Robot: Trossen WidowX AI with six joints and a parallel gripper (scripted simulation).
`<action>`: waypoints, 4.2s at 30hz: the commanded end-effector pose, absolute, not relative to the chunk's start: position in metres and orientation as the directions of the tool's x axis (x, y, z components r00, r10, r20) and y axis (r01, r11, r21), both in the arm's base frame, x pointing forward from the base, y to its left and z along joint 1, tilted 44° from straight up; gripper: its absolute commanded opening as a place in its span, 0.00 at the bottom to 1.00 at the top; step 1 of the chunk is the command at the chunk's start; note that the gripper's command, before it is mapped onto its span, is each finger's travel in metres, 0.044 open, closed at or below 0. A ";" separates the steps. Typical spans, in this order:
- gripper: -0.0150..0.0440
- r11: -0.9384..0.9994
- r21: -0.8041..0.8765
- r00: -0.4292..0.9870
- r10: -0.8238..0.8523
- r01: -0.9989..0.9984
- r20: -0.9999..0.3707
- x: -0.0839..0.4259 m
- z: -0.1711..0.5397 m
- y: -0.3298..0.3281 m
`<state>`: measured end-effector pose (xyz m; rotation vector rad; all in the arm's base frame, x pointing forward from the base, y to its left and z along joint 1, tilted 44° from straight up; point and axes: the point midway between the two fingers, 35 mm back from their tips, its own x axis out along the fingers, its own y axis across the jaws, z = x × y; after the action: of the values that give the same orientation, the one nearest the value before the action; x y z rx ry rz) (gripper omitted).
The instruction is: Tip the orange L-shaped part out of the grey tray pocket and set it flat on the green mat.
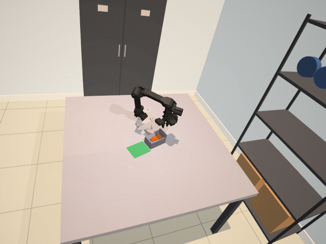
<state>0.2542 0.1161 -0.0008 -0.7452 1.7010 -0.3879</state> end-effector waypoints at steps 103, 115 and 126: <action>0.56 0.737 -0.619 -0.136 -0.666 -0.271 -0.733 0.239 -0.068 0.052; 0.56 0.736 -0.620 -0.136 -0.667 -0.271 -0.732 0.236 -0.081 0.041; 0.56 0.736 -0.620 -0.136 -0.667 -0.271 -0.732 0.236 -0.081 0.041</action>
<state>0.2365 0.0432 -0.0803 -0.7420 1.7176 -0.4006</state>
